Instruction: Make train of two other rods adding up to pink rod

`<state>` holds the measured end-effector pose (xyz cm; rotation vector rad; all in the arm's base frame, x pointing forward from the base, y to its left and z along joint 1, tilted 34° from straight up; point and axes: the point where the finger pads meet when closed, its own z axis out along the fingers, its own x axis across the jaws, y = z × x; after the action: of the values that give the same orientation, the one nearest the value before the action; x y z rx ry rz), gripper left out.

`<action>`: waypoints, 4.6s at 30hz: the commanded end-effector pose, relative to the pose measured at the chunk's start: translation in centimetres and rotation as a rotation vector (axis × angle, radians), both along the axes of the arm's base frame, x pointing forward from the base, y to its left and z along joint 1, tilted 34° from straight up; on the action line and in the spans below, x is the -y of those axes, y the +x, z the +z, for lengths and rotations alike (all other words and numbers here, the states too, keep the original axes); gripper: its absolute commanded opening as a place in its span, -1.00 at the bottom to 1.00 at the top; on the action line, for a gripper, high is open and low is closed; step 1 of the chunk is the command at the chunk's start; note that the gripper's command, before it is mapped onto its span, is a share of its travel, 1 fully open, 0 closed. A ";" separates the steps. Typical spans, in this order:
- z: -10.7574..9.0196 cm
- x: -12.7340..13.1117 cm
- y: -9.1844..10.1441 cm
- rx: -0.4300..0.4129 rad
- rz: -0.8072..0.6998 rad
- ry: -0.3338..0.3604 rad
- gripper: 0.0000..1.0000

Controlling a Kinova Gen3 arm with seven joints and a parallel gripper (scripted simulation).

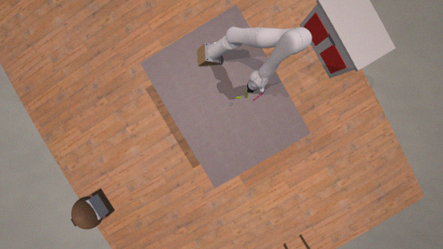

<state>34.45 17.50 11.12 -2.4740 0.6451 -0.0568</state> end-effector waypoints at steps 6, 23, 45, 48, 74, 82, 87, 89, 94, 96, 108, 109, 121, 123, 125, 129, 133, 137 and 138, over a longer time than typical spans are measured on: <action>0.0 0.0 0.0 0.001 -0.001 0.000 -0.52; 0.7 0.5 -0.1 0.001 -0.001 0.000 -0.52; 6.8 4.3 -1.4 0.001 -0.001 0.000 -0.52; 7.5 4.7 -1.6 0.001 -0.001 0.000 -0.52; 8.3 5.3 -1.7 0.003 0.003 -0.001 -0.52; 8.0 6.2 -0.9 0.035 0.057 -0.013 -0.52; 7.6 7.2 0.0 0.069 0.113 -0.025 -0.52; 7.5 7.5 0.3 0.079 0.131 -0.029 -0.52; 6.6 9.5 1.7 0.141 0.233 -0.051 -0.52; 6.2 10.4 2.3 0.170 0.281 -0.061 -0.52; 3.0 16.5 5.0 0.331 0.537 -0.114 -0.52; 2.7 17.1 5.2 0.347 0.562 -0.120 -0.52; -1.1 23.3 6.4 0.491 0.785 -0.168 -0.52; -1.3 23.7 6.4 0.500 0.799 -0.171 -0.52; -1.8 24.5 6.4 0.516 0.823 -0.177 -0.52; -2.5 25.4 6.5 0.538 0.856 -0.184 -0.52; -2.8 25.9 6.5 0.549 0.872 -0.188 -0.52; -2.9 26.0 6.5 0.551 0.876 -0.189 -0.52; -2.9 26.0 6.5 0.551 0.876 -0.189 -0.52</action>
<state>40.96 -8.42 8.33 -2.5272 -0.7048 -0.4476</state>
